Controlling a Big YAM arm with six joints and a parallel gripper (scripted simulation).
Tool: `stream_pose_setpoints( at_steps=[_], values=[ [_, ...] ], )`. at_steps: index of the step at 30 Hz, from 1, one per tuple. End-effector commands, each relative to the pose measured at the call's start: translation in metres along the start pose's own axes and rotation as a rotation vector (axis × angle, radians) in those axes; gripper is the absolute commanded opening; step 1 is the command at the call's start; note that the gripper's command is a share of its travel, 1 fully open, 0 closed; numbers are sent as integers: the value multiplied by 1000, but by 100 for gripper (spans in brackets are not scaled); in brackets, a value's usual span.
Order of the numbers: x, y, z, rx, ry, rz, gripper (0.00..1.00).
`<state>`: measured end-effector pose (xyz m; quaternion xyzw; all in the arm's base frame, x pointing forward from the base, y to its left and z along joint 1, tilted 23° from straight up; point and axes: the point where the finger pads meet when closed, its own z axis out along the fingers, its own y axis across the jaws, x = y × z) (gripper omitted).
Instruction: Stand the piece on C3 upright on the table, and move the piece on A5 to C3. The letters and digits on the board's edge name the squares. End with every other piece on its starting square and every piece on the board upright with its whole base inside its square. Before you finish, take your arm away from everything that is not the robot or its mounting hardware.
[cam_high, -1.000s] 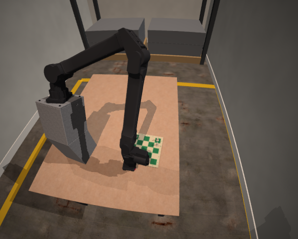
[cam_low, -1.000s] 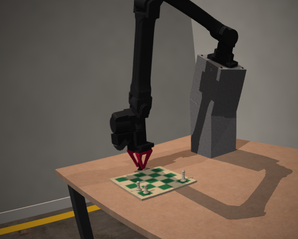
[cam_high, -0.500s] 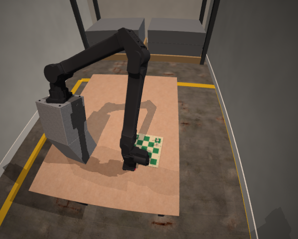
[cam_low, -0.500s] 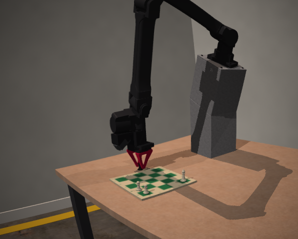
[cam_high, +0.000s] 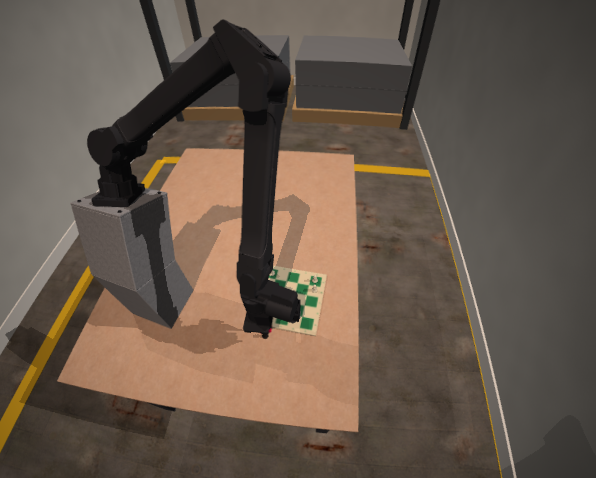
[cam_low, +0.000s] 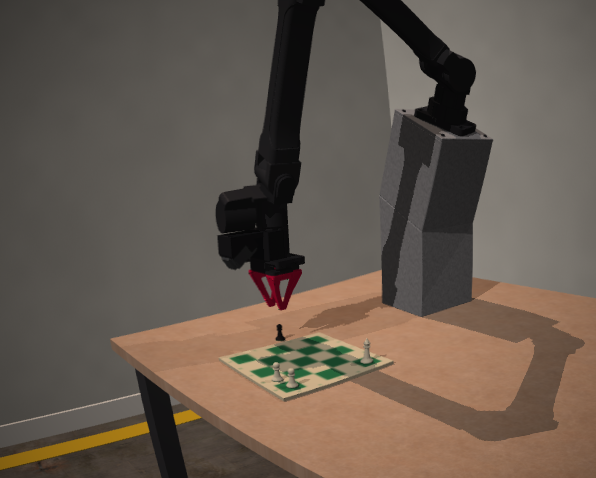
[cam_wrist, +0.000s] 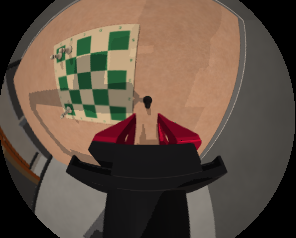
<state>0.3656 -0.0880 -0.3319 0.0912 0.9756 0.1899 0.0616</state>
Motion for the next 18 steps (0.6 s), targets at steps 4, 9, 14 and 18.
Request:
stream_pose_setpoints(
  at_steps=[4,9,14,18],
  values=[
    [-3,-8,-35,5,-14,1,33],
    [4,-8,-39,1,1,7,33],
    [4,-8,-38,2,-1,7,100],
    [-7,-10,-42,8,-22,1,100]
  ],
)
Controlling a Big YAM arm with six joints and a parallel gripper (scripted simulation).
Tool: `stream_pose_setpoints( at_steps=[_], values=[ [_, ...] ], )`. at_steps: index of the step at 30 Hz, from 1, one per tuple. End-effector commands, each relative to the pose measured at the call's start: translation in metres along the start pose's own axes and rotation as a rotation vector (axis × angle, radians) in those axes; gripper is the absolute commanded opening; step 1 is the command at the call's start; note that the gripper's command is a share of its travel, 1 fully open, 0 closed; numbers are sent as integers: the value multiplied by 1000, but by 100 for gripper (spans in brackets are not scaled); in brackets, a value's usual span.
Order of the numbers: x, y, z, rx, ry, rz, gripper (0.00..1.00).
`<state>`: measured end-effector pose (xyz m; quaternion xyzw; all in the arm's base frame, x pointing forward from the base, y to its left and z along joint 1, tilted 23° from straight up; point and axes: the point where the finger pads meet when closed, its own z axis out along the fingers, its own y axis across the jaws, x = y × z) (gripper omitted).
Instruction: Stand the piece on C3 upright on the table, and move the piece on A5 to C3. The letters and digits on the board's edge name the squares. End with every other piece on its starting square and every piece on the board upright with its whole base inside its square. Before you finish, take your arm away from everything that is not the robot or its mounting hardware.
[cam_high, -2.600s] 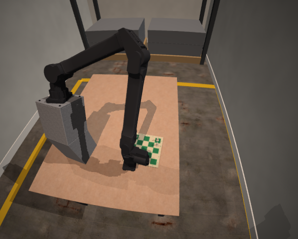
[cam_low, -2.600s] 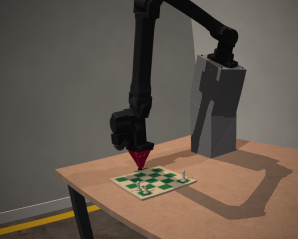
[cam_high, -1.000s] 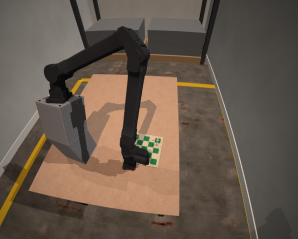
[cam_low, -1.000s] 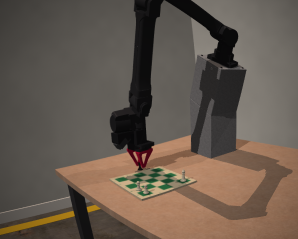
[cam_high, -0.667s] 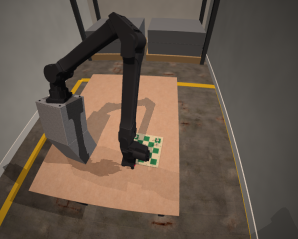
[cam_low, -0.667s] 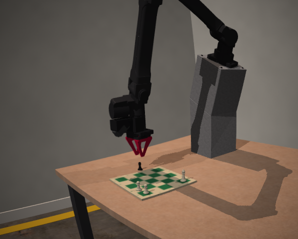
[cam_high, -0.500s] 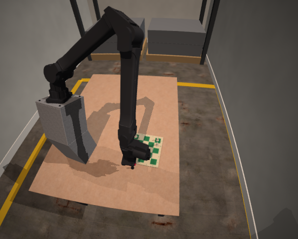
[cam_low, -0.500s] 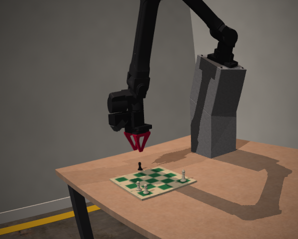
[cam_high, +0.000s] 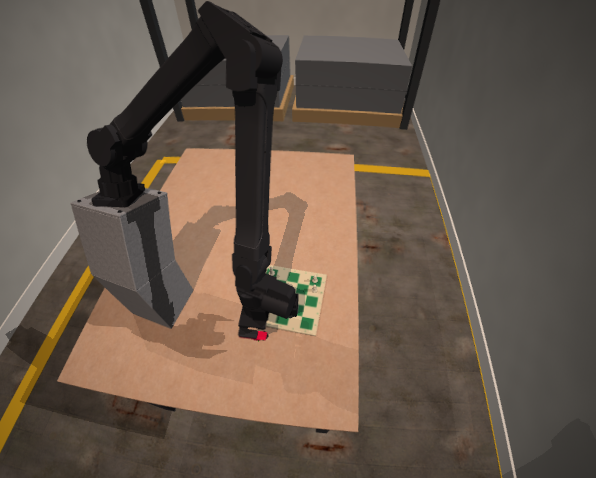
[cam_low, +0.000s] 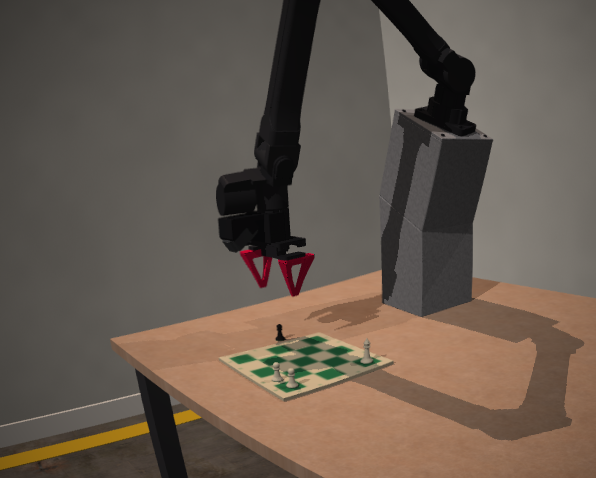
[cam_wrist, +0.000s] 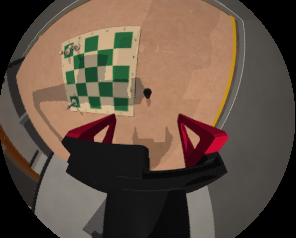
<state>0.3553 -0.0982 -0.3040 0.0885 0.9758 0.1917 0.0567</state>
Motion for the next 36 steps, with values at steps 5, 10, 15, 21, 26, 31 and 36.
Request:
stream_pose_setpoints(
  at_steps=[5,10,15,21,26,31,36],
  values=[
    [-12,-10,-11,11,-33,5,100],
    [-12,-10,-11,11,-33,5,100],
    [-12,-10,-11,11,-33,5,100],
    [-51,29,-10,19,-26,-255,100],
    [-93,84,-10,21,-14,-527,100],
    [-122,133,-11,21,-14,-720,100],
    [-158,221,-17,16,-36,-1140,100]
  ],
)
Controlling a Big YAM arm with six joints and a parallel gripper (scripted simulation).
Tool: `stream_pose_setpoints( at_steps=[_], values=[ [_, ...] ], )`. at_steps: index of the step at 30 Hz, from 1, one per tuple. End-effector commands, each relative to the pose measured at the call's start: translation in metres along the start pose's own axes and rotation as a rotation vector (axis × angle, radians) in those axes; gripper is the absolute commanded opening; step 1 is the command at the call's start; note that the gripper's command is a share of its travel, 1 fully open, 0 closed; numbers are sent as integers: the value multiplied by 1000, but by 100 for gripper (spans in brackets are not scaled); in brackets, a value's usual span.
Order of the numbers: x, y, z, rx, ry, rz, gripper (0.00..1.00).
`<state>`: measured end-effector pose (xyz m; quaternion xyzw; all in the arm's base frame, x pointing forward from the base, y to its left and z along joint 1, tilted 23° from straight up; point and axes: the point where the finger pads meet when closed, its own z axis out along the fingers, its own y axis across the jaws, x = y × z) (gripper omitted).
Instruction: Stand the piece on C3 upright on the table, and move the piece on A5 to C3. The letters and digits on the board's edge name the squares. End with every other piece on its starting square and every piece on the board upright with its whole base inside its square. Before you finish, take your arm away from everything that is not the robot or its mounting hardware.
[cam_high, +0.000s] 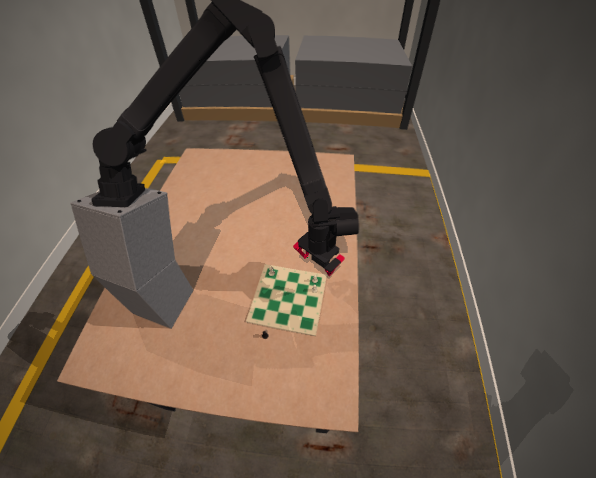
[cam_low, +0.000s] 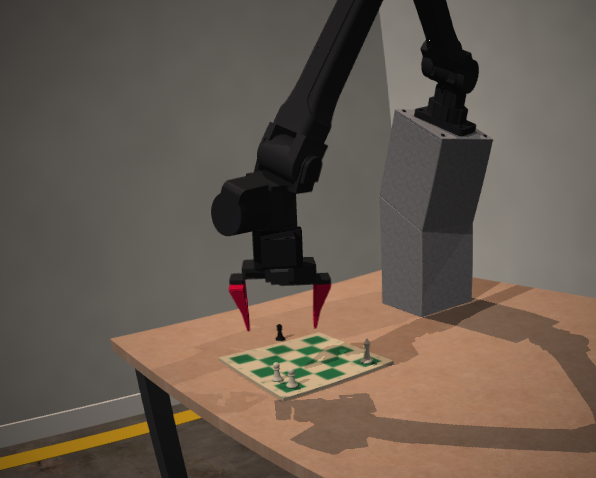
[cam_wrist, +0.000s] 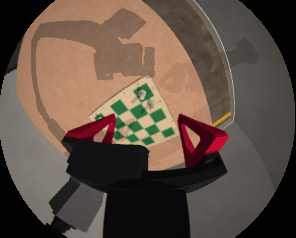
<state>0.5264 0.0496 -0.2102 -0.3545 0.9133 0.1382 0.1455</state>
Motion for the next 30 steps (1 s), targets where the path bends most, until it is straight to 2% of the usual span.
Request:
stream_pose_setpoints(
  at_steps=[1,2,3,6,7,8,10,13,16,30],
  values=[
    [2,21,11,-35,15,-274,100],
    [4,19,10,-39,21,-320,33],
    [11,7,5,-27,19,-294,33],
    [11,7,5,-25,18,-295,33],
    [8,5,3,-18,11,-299,33],
    [-7,-1,-12,8,-11,-312,33],
    [-21,-11,-15,30,-30,-323,33],
    [-20,-9,-14,28,-29,-324,33],
    [-6,0,0,0,-7,-316,33],
    [-8,-1,-2,3,-9,-314,33]
  ],
)
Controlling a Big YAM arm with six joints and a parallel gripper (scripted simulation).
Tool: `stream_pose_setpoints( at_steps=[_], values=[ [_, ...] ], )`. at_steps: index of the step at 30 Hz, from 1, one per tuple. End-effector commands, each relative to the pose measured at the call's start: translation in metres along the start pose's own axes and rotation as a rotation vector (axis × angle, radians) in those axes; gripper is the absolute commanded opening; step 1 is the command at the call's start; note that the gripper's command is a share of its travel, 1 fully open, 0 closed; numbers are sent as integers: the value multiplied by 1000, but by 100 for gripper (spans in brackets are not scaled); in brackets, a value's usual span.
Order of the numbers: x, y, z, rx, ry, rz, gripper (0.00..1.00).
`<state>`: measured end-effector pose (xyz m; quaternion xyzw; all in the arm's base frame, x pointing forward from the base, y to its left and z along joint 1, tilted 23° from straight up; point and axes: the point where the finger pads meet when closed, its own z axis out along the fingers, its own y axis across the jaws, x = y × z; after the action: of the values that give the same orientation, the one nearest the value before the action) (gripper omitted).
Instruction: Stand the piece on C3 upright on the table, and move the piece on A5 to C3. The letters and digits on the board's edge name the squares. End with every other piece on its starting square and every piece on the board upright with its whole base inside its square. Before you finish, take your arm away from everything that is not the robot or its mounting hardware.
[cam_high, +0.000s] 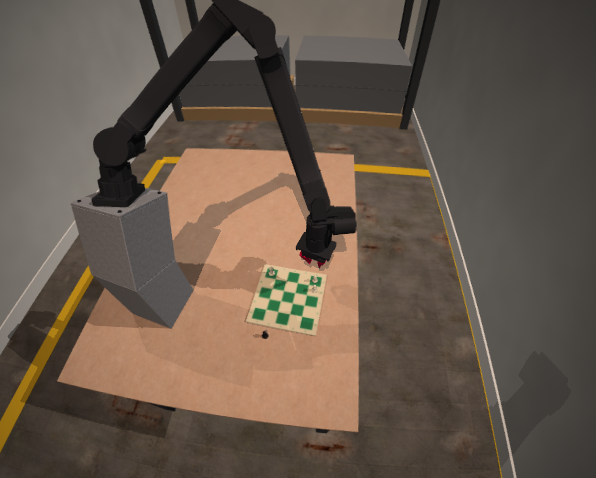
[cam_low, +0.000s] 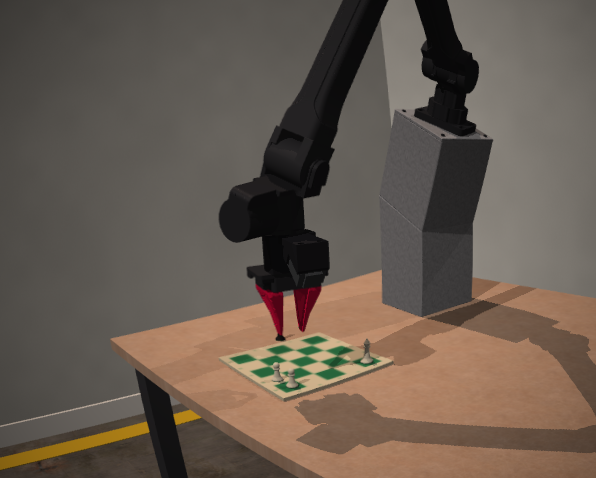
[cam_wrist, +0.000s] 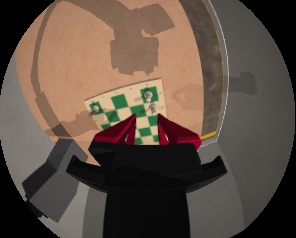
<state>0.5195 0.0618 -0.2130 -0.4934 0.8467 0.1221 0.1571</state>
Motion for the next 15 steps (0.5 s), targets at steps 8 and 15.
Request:
stream_pose_setpoints(
  at_steps=[8,15],
  values=[
    [-2,-15,-7,26,-14,-4,33],
    [-3,-15,-2,28,-16,-7,33]
  ],
)
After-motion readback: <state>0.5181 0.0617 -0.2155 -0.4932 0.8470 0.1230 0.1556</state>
